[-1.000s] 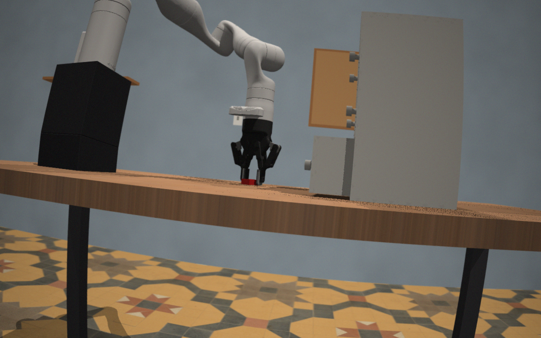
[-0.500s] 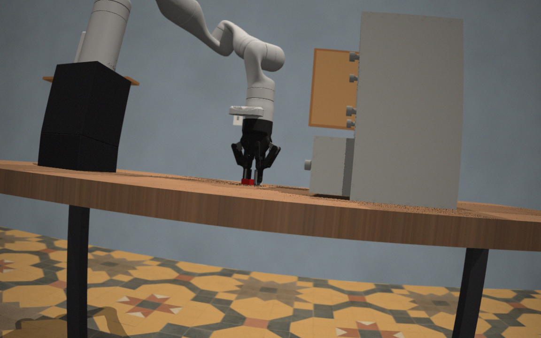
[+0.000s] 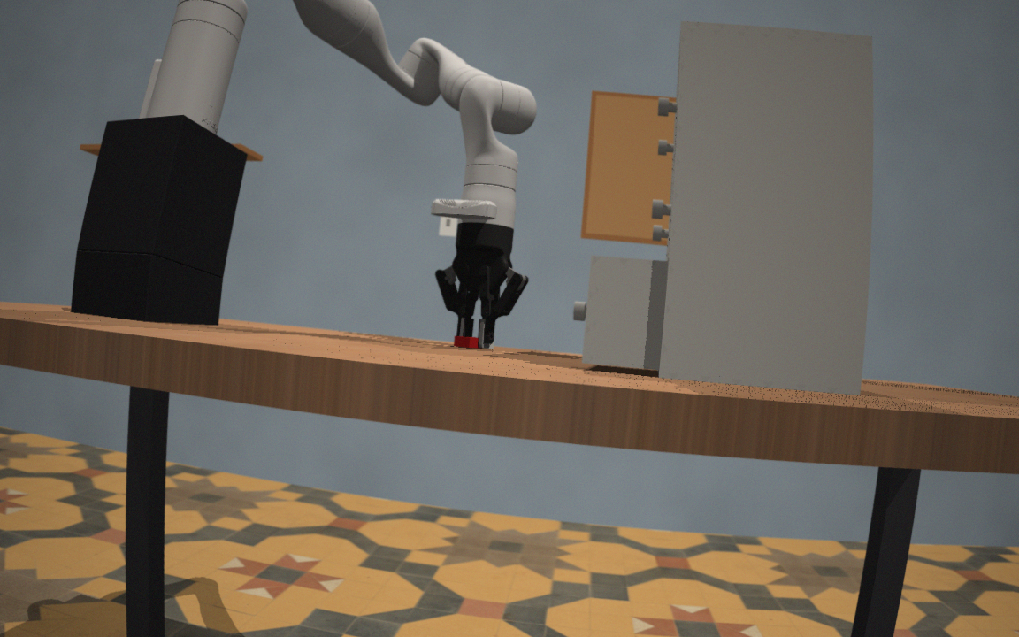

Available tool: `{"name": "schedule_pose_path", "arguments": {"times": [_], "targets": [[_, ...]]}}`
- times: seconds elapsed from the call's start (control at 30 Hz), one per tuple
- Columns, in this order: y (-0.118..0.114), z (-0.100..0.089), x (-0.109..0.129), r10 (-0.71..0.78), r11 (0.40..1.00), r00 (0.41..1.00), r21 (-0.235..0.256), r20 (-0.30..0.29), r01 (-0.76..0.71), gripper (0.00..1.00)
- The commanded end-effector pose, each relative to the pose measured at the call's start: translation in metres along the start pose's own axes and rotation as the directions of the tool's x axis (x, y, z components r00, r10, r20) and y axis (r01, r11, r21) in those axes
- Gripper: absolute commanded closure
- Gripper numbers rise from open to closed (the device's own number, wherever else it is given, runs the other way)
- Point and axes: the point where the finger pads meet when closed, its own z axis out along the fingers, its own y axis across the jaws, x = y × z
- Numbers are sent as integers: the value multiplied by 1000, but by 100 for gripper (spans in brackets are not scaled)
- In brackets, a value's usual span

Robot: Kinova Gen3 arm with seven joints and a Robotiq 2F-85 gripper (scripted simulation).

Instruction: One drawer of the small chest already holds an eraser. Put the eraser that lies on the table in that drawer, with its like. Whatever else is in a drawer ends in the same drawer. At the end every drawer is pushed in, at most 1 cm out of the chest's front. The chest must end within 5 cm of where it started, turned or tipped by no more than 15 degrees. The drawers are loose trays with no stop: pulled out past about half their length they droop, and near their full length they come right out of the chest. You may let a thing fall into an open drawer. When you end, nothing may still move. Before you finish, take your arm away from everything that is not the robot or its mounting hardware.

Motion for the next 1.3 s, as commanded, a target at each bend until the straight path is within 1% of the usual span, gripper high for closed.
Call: {"name": "schedule_pose_path", "arguments": {"times": [0.0, 0.07, 0.17, 0.3, 0.53, 0.6, 0.8, 0.97, 1.27], "targets": [[-1, -3, -1, 1, 1000, 1000, 2, 2, -1, 81], [-1, -4, -1, 1, 1000, 1000, 2, 2, -1, 81], [-1, -13, -1, 1, 1000, 1000, 2, 2, -1, 81], [-1, -31, -1, 1, 1000, 1000, 2, 2, -1, 81], [-1, -67, -1, 1, 1000, 1000, 2, 2, -1, 81], [-1, -67, -1, 1, 1000, 1000, 2, 2, -1, 81], [0, -91, -1, 1, 1000, 1000, 2, 2, -1, 81], [0, -99, -1, 1, 1000, 1000, 2, 2, -1, 81], [0, -100, -1, 1, 1000, 1000, 2, 2, -1, 81]]}}
